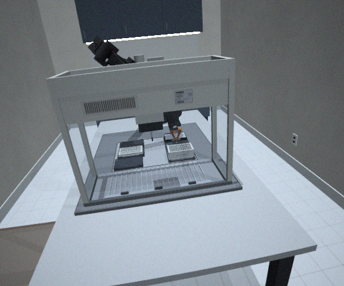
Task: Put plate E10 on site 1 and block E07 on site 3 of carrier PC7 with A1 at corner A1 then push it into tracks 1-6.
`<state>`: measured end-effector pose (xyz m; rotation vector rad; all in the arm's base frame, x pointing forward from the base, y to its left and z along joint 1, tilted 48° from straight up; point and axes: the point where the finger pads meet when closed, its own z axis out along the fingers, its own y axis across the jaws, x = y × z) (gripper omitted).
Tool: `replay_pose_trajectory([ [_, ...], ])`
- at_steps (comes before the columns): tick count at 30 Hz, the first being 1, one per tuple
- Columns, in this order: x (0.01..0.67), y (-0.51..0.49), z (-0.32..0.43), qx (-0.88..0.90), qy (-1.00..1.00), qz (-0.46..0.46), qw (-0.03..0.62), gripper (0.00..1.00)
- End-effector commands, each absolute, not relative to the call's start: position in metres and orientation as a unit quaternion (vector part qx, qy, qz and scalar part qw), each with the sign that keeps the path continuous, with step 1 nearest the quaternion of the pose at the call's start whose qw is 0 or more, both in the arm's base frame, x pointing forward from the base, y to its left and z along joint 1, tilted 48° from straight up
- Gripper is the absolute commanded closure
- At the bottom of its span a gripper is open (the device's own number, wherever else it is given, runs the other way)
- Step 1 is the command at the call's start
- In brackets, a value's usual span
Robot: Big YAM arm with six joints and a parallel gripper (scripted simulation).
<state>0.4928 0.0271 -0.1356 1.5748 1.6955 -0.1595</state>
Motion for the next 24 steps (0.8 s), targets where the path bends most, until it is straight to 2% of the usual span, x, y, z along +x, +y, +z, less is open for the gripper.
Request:
replay_pose_trajectory([
  [1, 0.4973, 0.0253, -0.1395, 0.622, 0.670, -0.063, 0.400, 1.00],
  [24, 0.4985, 0.0220, -0.1423, 0.623, 0.670, -0.064, 0.399, 1.00],
])
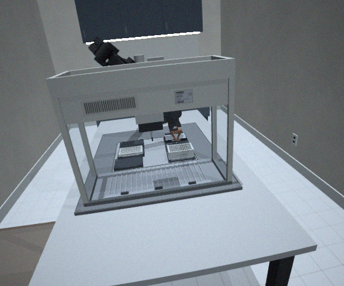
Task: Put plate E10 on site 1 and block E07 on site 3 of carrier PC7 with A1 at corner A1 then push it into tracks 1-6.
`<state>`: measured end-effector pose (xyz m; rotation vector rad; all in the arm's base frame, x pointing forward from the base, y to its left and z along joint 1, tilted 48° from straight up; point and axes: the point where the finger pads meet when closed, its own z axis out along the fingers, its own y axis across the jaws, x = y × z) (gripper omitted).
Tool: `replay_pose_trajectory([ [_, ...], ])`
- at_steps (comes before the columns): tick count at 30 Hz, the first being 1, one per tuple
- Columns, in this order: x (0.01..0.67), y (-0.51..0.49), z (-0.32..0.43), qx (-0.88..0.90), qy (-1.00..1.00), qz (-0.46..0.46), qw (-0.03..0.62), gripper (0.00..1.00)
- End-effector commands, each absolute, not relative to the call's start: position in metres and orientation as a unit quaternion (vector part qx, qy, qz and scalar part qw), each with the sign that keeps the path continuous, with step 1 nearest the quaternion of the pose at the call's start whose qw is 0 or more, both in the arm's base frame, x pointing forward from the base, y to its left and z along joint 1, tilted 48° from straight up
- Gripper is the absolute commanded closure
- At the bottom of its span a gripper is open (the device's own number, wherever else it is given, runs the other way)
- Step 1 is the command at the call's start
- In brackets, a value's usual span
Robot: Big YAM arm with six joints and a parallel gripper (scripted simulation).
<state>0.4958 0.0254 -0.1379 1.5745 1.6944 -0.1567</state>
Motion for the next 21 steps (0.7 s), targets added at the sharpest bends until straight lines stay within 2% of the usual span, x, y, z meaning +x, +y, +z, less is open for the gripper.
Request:
replay_pose_trajectory([
  [1, 0.4989, 0.0215, -0.1423, 0.623, 0.670, -0.064, 0.400, 1.00],
  [21, 0.4967, 0.0240, -0.1434, 0.620, 0.672, -0.064, 0.399, 1.00],
])
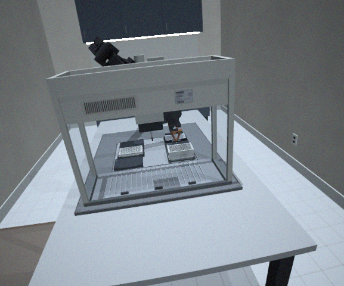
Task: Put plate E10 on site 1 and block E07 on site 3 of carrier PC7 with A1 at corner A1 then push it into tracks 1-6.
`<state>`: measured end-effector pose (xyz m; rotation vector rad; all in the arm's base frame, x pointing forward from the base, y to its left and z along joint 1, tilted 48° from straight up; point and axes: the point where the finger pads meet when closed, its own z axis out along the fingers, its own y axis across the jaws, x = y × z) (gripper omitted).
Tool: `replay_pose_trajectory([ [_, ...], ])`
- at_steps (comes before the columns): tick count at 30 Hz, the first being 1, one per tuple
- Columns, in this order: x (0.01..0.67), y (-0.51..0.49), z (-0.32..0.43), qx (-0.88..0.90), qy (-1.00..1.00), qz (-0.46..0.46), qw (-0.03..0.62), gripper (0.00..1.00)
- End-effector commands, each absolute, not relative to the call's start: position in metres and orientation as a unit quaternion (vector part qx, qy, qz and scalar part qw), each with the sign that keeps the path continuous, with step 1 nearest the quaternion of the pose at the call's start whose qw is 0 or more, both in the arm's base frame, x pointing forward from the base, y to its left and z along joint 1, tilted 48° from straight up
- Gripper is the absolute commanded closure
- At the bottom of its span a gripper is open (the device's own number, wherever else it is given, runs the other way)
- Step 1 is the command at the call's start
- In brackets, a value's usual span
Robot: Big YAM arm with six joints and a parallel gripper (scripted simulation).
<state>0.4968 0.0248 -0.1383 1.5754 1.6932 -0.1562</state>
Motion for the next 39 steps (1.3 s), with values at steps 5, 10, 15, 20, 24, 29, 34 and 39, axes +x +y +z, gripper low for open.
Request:
replay_pose_trajectory([
  [5, 0.497, 0.024, -0.143, 0.621, 0.672, -0.064, 0.399, 1.00],
  [10, 0.498, 0.029, -0.136, 0.620, 0.671, -0.058, 0.402, 0.06],
  [15, 0.498, 0.029, -0.136, 0.620, 0.671, -0.058, 0.402, 0.06],
  [20, 0.498, 0.029, -0.136, 0.620, 0.671, -0.058, 0.402, 0.06],
  [24, 0.498, 0.029, -0.136, 0.620, 0.671, -0.058, 0.402, 0.06],
  [29, 0.498, 0.029, -0.136, 0.620, 0.671, -0.058, 0.402, 0.06],
  [34, 0.489, 0.047, -0.119, 0.617, 0.673, -0.053, 0.404, 0.06],
  [39, 0.481, 0.057, -0.108, 0.617, 0.673, -0.053, 0.404, 0.06],
])
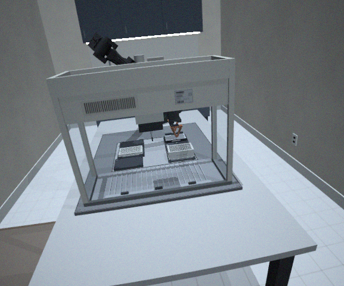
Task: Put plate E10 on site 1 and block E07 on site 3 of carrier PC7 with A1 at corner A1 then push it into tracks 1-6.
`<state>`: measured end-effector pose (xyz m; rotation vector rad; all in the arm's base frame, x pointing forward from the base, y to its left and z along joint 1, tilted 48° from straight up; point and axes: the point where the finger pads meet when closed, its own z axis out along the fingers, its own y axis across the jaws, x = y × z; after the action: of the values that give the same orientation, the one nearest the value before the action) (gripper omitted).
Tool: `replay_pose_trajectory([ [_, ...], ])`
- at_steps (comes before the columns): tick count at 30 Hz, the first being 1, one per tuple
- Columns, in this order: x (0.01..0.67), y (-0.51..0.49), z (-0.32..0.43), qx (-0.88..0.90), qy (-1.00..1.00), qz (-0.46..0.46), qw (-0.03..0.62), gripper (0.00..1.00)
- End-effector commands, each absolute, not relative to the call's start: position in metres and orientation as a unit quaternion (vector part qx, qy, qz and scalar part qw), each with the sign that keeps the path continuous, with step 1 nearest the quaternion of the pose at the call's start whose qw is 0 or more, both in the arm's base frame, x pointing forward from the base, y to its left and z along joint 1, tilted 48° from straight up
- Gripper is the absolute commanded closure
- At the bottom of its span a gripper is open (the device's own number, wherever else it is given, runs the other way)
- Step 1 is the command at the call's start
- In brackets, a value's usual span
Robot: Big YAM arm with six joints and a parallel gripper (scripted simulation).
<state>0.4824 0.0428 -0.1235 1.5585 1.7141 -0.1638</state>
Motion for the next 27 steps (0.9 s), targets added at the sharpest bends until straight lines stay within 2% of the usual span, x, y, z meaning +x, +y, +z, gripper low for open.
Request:
replay_pose_trajectory([
  [1, 0.479, 0.059, -0.106, 0.617, 0.673, -0.053, 0.404, 0.06],
  [19, 0.464, 0.076, -0.082, 0.621, 0.670, -0.056, 0.402, 0.06],
  [20, 0.456, 0.066, -0.077, 0.611, 0.679, -0.069, 0.401, 0.20],
  [27, 0.424, 0.081, -0.083, 0.543, 0.734, -0.087, 0.400, 0.20],
])
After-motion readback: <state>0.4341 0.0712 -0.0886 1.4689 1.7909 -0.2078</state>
